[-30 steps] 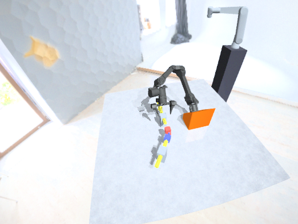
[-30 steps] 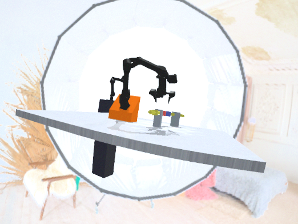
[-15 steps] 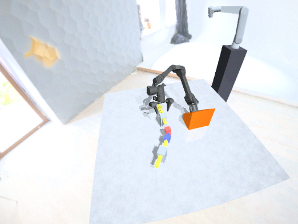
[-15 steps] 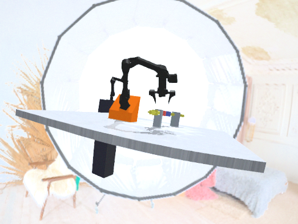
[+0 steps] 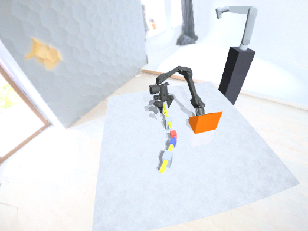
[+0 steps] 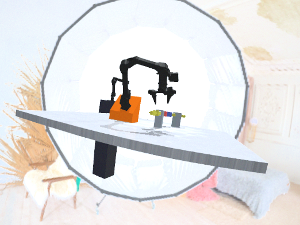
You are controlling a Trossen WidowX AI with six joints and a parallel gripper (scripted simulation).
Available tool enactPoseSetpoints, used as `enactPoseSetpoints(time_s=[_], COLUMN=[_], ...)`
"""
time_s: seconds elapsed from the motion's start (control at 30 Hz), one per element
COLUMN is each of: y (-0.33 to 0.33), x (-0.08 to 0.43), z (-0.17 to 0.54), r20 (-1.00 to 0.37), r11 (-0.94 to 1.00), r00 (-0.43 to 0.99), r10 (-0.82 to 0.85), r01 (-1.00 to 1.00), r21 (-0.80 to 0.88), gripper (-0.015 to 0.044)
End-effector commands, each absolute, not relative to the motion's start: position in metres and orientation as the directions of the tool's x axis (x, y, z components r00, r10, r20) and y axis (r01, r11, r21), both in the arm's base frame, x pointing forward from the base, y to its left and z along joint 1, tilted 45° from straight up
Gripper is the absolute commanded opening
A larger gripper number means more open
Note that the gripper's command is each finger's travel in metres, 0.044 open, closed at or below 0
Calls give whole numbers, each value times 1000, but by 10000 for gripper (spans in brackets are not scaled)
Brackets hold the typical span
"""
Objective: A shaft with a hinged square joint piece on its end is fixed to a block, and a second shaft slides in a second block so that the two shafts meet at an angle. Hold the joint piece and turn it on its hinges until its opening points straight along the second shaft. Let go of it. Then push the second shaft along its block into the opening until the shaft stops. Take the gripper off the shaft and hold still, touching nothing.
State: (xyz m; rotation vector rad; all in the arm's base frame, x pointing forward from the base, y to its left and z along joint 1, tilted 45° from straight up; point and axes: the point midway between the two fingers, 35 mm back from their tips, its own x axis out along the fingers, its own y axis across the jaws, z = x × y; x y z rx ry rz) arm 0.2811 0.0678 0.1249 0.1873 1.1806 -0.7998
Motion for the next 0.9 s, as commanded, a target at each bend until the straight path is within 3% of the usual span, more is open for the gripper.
enactPoseSetpoints(time_s=[0.0,0.37,0.73,0.87], y=[55,18,-18,-20], x=[283,285,280,279], z=[138,176,215,217], r20=[-855,-787,-710,-705], r11=[759,795,709,700], r00=[154,157,146,145], r10=[-495,-596,-689,-694], r01=[555,257,-70,-90], r21=[-340,-550,-702,-708], gripper=[440,440,440,440])
